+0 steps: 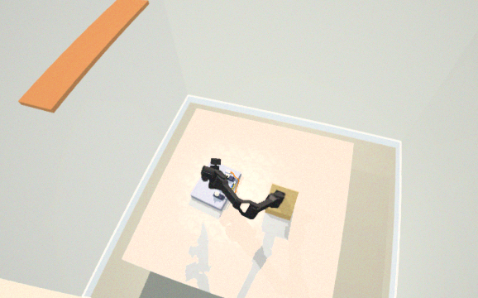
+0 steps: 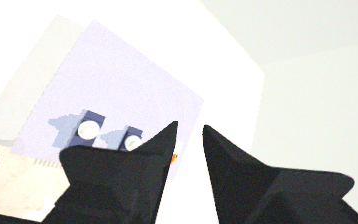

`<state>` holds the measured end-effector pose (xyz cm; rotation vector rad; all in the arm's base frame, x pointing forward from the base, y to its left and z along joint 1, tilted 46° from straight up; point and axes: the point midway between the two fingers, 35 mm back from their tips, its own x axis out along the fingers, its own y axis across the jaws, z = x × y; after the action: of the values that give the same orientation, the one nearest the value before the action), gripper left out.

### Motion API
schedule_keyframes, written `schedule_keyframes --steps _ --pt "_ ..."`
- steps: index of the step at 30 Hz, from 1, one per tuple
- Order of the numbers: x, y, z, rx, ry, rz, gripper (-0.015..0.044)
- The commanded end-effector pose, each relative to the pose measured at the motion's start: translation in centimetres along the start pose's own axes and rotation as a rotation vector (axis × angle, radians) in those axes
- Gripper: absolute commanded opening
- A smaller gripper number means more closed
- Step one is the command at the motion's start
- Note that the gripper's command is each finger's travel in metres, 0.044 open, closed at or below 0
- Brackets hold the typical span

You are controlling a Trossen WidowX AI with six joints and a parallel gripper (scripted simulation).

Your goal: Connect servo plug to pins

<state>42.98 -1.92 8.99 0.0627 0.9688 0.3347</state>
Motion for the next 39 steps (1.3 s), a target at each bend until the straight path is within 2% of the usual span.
schedule_keyframes --steps 1,22,39 --pt "2.0 -0.8 -1.3 0.027 0.08 0.062 0.0115" --pt "12.0 -3.6 -12.9 0.372 0.484 0.494 0.0115" --pt "14.4 -2.0 -14.3 0.386 0.492 0.509 0.0115"
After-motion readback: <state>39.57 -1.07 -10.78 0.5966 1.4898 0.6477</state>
